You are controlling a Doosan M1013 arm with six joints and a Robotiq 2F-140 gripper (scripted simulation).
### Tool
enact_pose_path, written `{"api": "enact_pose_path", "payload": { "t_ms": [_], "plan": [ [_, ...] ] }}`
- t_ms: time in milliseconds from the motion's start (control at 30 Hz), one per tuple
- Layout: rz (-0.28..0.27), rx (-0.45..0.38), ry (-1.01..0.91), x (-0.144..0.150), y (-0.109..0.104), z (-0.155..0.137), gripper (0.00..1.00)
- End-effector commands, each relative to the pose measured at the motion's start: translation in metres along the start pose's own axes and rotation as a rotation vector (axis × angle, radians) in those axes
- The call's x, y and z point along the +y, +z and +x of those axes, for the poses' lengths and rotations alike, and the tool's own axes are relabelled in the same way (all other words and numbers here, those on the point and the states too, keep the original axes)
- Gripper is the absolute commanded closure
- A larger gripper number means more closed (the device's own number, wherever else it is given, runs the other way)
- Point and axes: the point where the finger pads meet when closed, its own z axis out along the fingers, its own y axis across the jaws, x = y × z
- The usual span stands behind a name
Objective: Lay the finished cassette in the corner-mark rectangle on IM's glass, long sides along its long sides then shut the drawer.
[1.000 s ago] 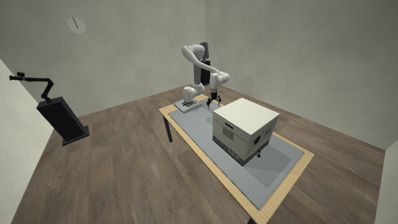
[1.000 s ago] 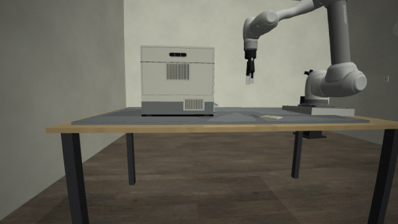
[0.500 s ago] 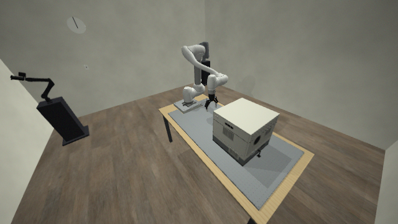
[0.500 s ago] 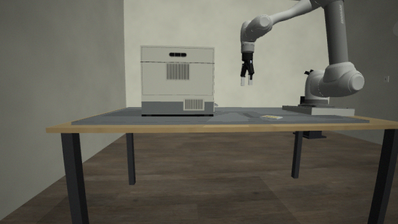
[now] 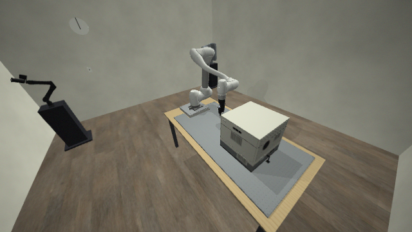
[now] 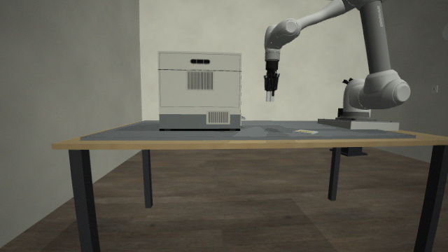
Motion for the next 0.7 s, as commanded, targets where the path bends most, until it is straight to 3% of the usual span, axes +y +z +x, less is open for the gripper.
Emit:
{"api": "enact_pose_path", "payload": {
  "t_ms": [0,667],
  "plan": [
    [0.000,0.006,-0.119,0.005,0.005,0.016,0.73],
    [-0.027,0.034,-0.718,0.032,0.030,0.098,0.73]
  ]
}}
